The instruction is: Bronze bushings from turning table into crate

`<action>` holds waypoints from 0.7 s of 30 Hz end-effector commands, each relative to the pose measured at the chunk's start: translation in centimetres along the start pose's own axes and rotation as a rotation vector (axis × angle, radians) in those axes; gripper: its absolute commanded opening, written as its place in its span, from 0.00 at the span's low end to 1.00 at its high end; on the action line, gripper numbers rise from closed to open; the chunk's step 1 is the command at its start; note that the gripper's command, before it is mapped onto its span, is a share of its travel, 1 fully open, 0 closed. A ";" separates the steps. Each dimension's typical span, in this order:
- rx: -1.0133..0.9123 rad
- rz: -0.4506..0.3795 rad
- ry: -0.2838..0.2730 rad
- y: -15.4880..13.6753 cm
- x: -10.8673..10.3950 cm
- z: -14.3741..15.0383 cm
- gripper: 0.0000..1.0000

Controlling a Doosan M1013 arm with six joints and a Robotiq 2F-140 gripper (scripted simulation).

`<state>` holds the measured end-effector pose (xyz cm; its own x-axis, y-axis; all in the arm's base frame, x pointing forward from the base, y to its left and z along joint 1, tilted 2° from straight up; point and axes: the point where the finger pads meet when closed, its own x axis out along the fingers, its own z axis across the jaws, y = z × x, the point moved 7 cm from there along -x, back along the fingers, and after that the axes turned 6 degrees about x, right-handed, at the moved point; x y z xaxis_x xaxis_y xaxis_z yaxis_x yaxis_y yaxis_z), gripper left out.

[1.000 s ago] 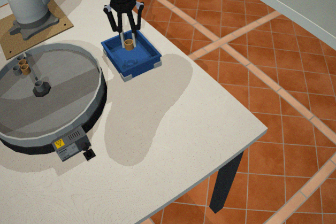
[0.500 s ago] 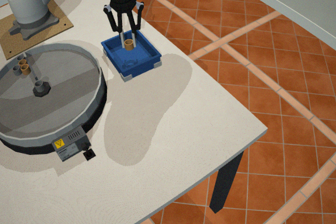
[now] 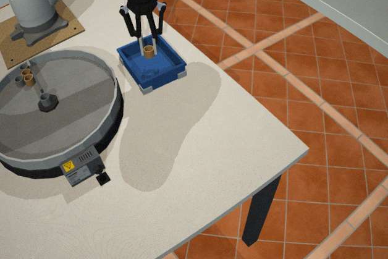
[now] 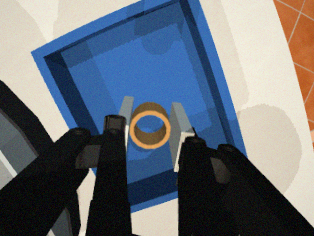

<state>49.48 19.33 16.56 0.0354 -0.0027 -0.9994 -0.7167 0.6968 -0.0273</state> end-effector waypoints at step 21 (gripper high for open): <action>0.000 0.000 0.000 0.0 2.3 0.0 0.00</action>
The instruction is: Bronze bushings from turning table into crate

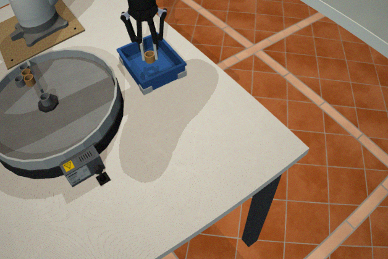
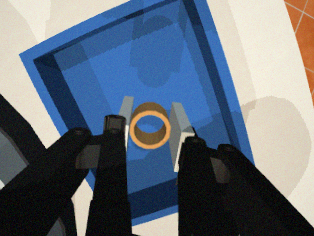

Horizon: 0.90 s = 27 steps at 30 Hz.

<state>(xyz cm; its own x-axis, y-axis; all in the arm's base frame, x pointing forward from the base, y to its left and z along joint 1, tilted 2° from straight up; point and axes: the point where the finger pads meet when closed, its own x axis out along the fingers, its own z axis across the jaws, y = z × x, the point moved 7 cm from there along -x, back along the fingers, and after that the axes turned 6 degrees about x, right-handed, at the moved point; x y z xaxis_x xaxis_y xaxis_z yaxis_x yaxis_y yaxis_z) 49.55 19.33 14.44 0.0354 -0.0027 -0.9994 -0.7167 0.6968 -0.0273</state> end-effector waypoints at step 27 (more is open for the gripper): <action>0.000 0.000 0.000 0.0 2.1 0.0 0.00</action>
